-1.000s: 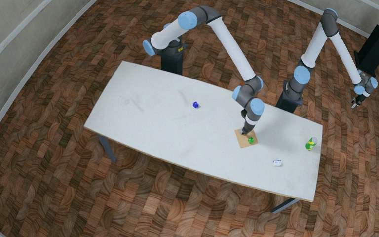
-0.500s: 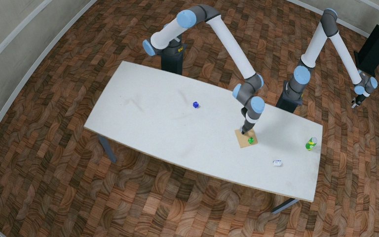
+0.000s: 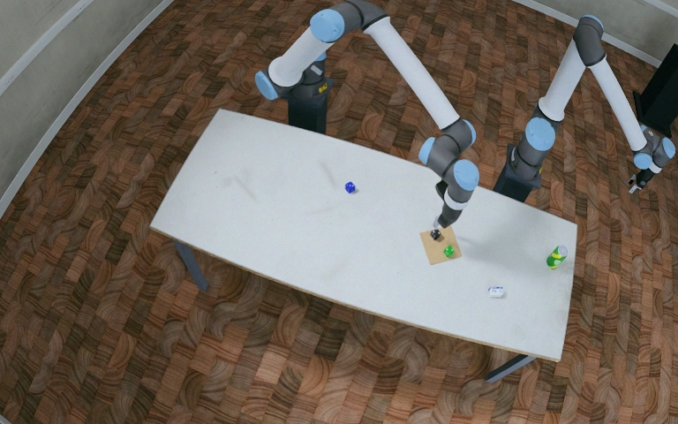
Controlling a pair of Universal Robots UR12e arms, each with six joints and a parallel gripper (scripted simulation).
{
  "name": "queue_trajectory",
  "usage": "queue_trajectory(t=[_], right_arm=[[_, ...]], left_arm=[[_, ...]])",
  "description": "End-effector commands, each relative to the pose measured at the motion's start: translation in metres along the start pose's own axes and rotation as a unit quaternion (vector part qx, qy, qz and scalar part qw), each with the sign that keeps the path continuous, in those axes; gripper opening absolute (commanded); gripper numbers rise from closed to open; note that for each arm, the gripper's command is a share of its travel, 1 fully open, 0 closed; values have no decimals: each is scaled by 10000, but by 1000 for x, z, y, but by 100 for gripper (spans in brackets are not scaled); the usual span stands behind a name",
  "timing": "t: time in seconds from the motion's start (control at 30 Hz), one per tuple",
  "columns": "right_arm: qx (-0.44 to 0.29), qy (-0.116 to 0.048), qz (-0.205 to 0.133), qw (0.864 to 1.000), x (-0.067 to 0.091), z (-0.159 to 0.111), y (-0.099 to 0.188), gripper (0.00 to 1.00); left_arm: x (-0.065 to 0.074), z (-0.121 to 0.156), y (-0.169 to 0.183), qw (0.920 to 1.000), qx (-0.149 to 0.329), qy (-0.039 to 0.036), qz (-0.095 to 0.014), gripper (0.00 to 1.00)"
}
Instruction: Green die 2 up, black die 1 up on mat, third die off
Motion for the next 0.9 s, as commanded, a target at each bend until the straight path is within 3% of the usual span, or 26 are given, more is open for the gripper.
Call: queue_trajectory(t=[0.0,0.03,0.87], right_arm=[[3,-8,29,10000,-1,1,0,87],[3,-8,29,10000,-1,1,0,100],[-51,-8,29,10000,-1,1,0,100]], left_arm=[[-2,2,0,10000,9,8,9,100],[-2,2,0,10000,9,8,9,100],[-2,2,0,10000,9,8,9,100]])
Point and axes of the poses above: on each arm, the point where the finger pads meet when closed, its own x axis back along the fingers, its own z axis across the jaws, y = z × x, the point moved 6 cm from there along x, back along the fingers, and after that the axes turned 5 degrees about x, right-handed, at the moved point
